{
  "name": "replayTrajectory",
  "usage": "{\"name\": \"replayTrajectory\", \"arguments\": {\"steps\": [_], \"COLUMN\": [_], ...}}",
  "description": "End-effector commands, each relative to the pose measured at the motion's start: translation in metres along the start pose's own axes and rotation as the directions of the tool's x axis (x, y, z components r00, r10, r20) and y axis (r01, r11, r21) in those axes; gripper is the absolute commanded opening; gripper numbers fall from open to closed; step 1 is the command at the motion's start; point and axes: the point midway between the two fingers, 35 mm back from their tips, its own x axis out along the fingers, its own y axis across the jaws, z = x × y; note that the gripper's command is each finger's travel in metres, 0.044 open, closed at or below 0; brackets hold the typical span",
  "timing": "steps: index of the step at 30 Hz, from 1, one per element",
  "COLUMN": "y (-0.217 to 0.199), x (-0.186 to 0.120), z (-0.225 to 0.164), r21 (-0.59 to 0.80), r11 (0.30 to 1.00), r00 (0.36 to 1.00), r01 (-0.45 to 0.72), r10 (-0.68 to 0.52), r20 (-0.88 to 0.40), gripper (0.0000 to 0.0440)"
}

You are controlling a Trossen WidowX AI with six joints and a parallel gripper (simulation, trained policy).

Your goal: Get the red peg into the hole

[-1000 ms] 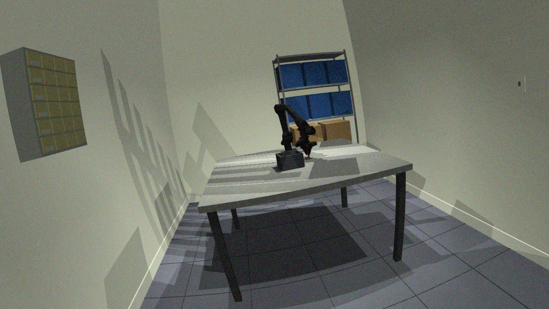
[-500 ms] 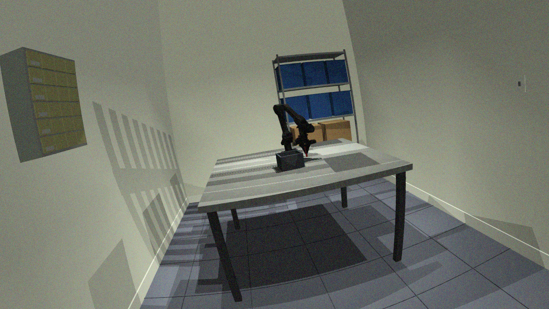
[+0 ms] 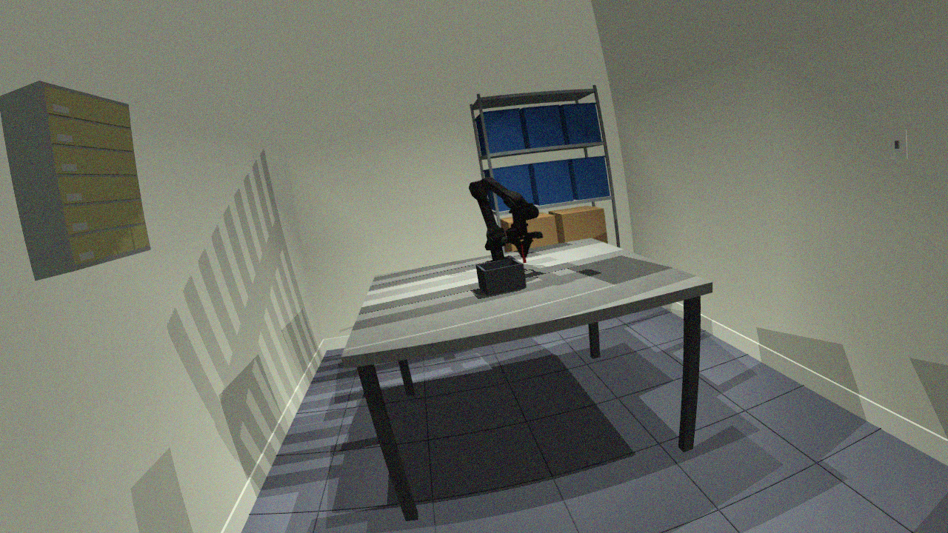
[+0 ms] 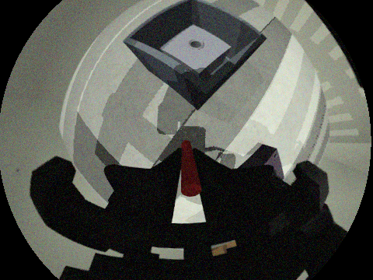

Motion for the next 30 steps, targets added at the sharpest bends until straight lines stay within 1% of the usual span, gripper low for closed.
{"name": "replayTrajectory", "arguments": {"steps": [1,14,22,30], "y": [0.004,0.014,0.008,0.003], "x": [-0.011,-0.037,-0.036,-0.028], "z": [0.013,0.066,0.098,0.126], "r21": [-0.011,-0.015,0.022,0.069], "r11": [1.0,0.999,1.0,0.997], "r00": [0.999,0.994,0.994,0.993], "r01": [-0.018,-0.031,-0.02,-0.019], "r10": [0.019,0.032,0.018,0.011], "r20": [0.032,0.105,0.111,0.116], "gripper": [0.0,0.0,0.0,0.0]}}
